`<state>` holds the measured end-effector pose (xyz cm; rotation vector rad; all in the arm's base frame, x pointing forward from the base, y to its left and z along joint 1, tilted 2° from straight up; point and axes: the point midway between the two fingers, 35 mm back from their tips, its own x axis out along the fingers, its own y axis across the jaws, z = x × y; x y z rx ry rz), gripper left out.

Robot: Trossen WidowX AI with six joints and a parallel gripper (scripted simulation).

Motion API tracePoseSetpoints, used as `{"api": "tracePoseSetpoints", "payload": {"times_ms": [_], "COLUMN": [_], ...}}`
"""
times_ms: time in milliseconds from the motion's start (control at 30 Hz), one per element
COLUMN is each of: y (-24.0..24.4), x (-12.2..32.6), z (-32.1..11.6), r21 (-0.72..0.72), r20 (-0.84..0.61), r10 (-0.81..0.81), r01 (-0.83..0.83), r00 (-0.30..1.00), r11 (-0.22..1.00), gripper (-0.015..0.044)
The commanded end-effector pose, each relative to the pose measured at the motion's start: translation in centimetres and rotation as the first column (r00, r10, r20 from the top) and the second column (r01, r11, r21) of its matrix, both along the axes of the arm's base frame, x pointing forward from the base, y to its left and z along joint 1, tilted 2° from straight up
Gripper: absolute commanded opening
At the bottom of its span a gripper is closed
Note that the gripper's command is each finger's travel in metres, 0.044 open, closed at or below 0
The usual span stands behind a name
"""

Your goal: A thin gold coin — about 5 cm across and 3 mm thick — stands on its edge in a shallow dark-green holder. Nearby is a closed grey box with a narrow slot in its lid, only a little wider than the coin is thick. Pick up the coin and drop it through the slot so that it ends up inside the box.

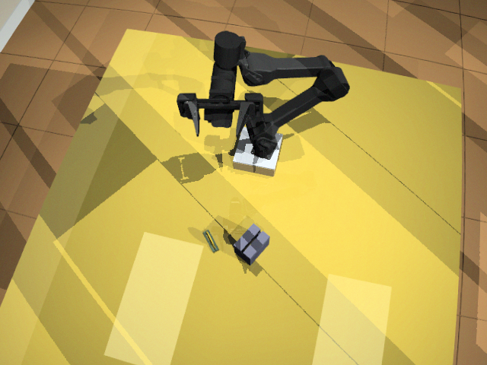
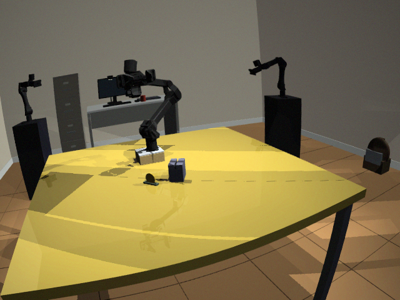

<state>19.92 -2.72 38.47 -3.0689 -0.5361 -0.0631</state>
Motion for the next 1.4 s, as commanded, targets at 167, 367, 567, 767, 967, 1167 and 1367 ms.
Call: {"api": "tracePoseSetpoints", "payload": {"times_ms": [167,367,567,767,967,1167,1367], "y": [-3.5,-5.2,-4.6,-2.9,-0.8,-0.2,-0.6], "x": [4.9,10.7,13.3,14.2,13.3,12.8,13.0], "z": [-2.3,-9.1,-15.1,-21.4,-27.3,-28.8,-28.8], "r21": [0.521,0.714,0.484,0.088,-0.262,-0.319,-0.319], "r20": [-0.307,-0.68,-0.849,-0.937,-0.955,-0.947,-0.948], "r10": [0.004,0.148,0.255,0.307,0.256,0.212,0.211], "r01": [0.164,0.604,0.875,0.965,0.827,0.753,0.753], "r00": [0.952,0.718,0.463,0.164,-0.148,-0.24,-0.24], "r11": [0.838,0.354,0.026,-0.247,-0.497,-0.576,-0.576], "gripper": [0.0242,0.0161,0.0161,0.0161,0.0161,0.0161,0.0161]}}
